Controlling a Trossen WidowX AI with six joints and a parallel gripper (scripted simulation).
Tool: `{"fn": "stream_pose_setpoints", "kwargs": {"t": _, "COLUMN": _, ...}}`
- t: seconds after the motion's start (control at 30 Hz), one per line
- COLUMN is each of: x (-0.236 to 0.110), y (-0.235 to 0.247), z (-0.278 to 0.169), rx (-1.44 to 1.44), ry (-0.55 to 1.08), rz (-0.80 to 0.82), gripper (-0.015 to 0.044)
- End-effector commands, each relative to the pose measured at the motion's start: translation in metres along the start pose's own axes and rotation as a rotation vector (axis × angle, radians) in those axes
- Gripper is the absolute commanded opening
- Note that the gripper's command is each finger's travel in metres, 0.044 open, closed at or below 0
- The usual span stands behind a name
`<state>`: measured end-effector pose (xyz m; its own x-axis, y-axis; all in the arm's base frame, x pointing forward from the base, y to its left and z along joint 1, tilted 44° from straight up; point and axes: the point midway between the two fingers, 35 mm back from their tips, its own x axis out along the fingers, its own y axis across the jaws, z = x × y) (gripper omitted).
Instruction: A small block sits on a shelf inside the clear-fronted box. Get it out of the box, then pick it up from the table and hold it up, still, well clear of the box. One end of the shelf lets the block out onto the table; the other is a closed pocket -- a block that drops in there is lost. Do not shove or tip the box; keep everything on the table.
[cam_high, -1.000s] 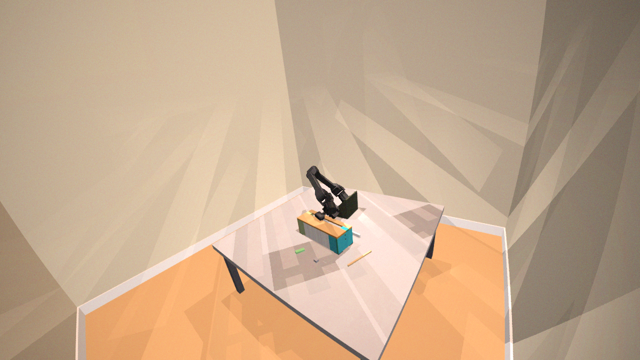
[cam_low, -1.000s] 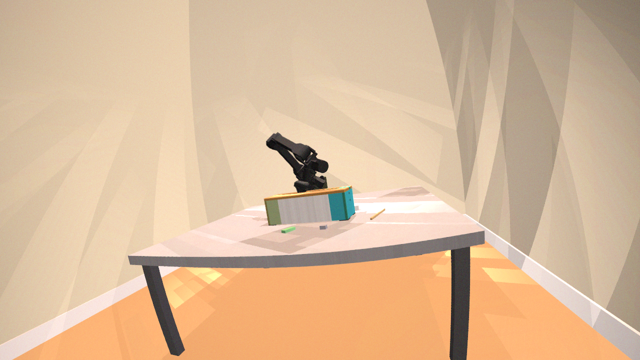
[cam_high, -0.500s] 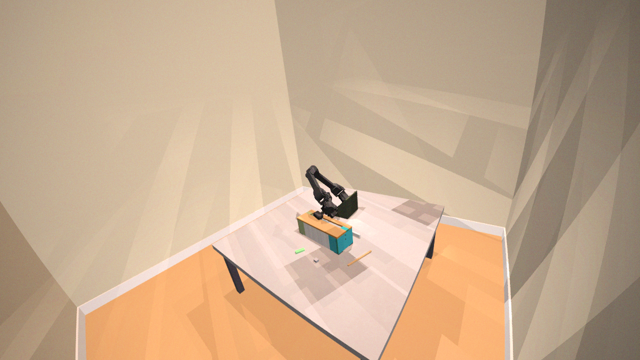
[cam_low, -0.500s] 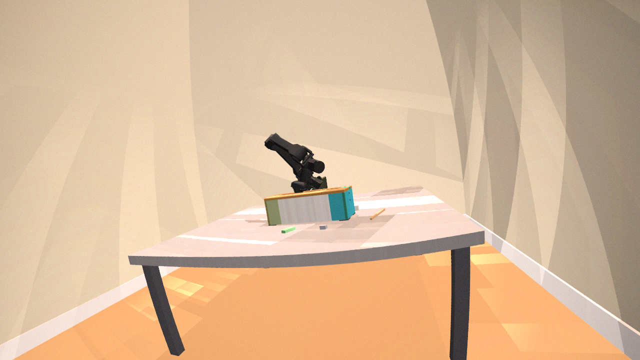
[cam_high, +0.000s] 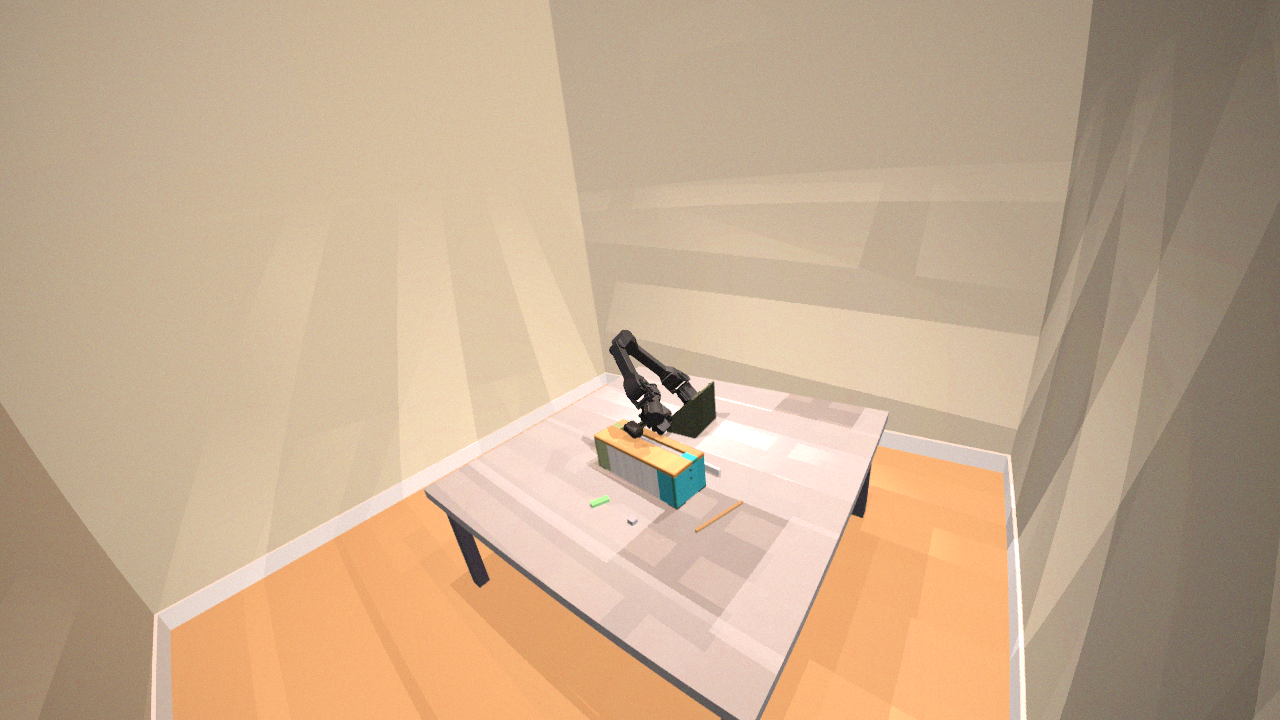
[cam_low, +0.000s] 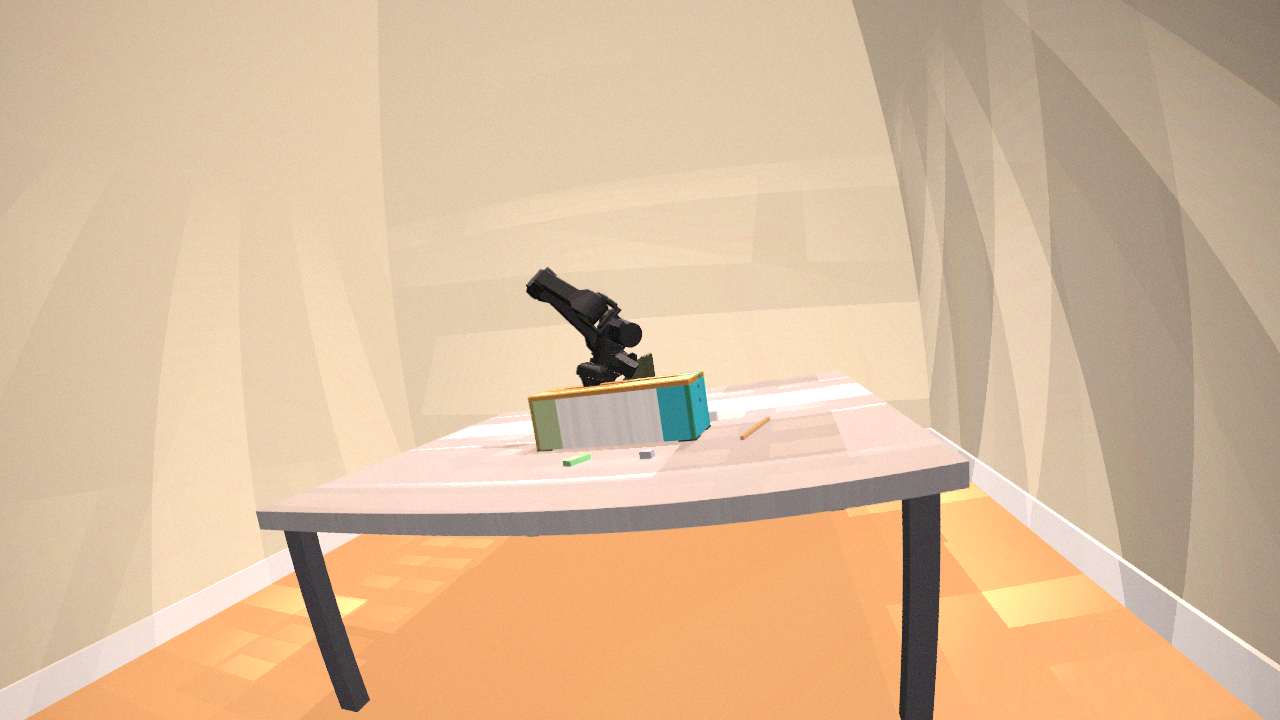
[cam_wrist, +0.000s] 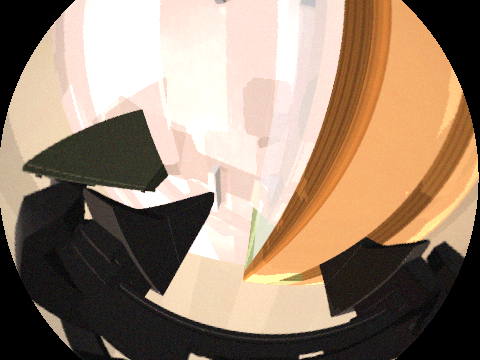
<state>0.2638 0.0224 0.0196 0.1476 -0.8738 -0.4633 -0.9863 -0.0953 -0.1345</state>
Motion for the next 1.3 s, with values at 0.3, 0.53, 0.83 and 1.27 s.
{"fn": "stream_pose_setpoints", "kwargs": {"t": 0.3, "x": 0.005, "y": 0.0, "z": -0.013, "rx": 0.0, "ry": 0.002, "rz": -0.001, "gripper": 0.04}}
{"fn": "stream_pose_setpoints", "kwargs": {"t": 0.53, "x": 0.007, "y": -0.001, "z": -0.02, "rx": 0.0, "ry": 0.003, "rz": -0.001, "gripper": 0.04}}
{"fn": "stream_pose_setpoints", "kwargs": {"t": 0.83, "x": 0.01, "y": -0.001, "z": -0.028, "rx": 0.0, "ry": 0.003, "rz": -0.001, "gripper": 0.04}}
{"fn": "stream_pose_setpoints", "kwargs": {"t": 1.27, "x": -0.03, "y": -0.002, "z": -0.045, "rx": -0.002, "ry": -0.004, "rz": -0.001, "gripper": 0.04}}
